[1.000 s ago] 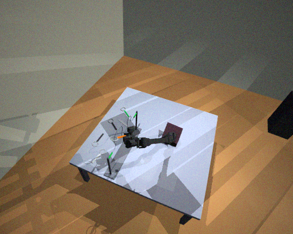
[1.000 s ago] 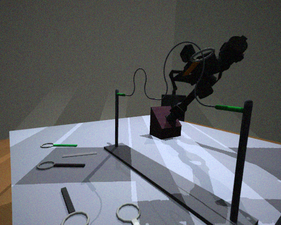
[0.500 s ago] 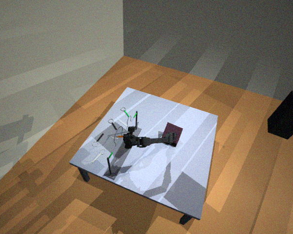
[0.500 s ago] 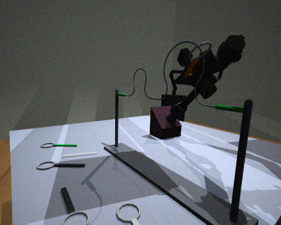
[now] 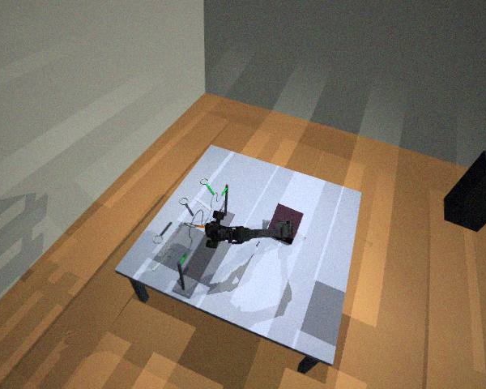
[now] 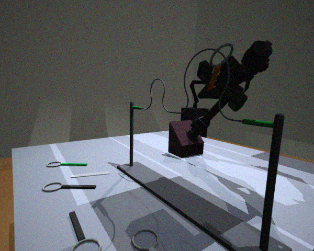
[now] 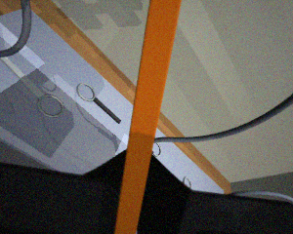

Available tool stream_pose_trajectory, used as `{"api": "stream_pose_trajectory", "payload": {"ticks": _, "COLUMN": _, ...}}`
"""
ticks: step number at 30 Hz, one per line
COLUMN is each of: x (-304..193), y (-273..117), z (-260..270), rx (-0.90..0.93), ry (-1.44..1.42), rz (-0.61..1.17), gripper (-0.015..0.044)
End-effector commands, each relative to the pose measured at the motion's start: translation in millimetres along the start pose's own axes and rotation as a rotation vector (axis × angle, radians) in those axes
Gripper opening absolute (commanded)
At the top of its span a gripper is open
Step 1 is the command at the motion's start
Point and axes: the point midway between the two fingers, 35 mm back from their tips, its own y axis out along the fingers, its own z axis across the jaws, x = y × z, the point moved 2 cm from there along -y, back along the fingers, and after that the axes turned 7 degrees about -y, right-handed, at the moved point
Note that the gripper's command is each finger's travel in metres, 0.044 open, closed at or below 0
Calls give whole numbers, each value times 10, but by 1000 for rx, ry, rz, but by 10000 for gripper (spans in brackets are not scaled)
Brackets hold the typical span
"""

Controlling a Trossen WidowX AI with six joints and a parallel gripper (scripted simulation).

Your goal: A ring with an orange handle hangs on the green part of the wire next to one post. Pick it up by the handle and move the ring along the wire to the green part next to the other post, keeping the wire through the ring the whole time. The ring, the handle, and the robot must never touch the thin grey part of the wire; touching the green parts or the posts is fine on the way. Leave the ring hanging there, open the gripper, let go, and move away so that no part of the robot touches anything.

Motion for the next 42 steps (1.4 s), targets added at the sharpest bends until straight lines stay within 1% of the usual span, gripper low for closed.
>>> {"api": "stream_pose_trajectory", "payload": {"ticks": 1, "x": 3, "y": -26, "z": 3, "rx": 27, "ry": 57, "rz": -17, "gripper": -150}}
{"api": "stream_pose_trajectory", "payload": {"ticks": 42, "x": 65, "y": -19, "z": 178, "rx": 291, "ry": 535, "rz": -114, "gripper": -150}}
